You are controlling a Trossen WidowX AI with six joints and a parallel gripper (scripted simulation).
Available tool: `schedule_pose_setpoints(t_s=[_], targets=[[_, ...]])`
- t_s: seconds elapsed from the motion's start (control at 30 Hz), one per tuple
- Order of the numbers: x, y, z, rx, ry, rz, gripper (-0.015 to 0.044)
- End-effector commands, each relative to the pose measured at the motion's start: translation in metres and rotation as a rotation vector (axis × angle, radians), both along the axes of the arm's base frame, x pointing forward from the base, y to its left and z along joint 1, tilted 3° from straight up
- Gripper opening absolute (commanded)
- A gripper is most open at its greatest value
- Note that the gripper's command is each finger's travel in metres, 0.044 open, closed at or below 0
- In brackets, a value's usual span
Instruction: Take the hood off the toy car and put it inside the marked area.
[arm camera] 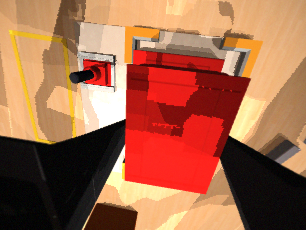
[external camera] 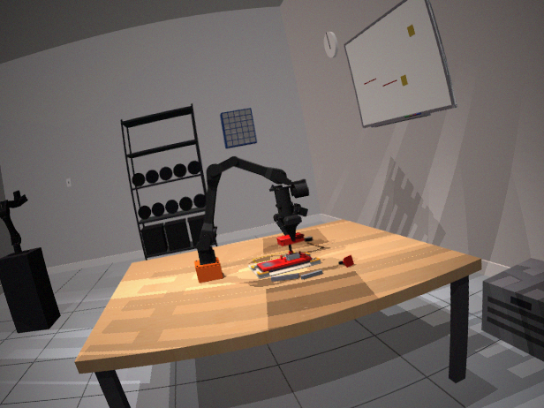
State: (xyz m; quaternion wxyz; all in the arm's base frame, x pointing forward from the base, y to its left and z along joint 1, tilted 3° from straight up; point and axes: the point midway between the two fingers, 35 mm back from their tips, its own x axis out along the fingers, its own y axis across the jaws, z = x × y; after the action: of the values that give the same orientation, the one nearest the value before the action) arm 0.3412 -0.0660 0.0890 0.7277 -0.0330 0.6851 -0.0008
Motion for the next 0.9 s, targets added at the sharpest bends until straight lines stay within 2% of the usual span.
schedule_pose_setpoints(t_s=[0.0,0.87], targets=[[0.0,0.002,-0.002,0.001,0.004,0.0,0.0],[-0.008,0.121,-0.002,0.018,0.005,0.001,0.0]])
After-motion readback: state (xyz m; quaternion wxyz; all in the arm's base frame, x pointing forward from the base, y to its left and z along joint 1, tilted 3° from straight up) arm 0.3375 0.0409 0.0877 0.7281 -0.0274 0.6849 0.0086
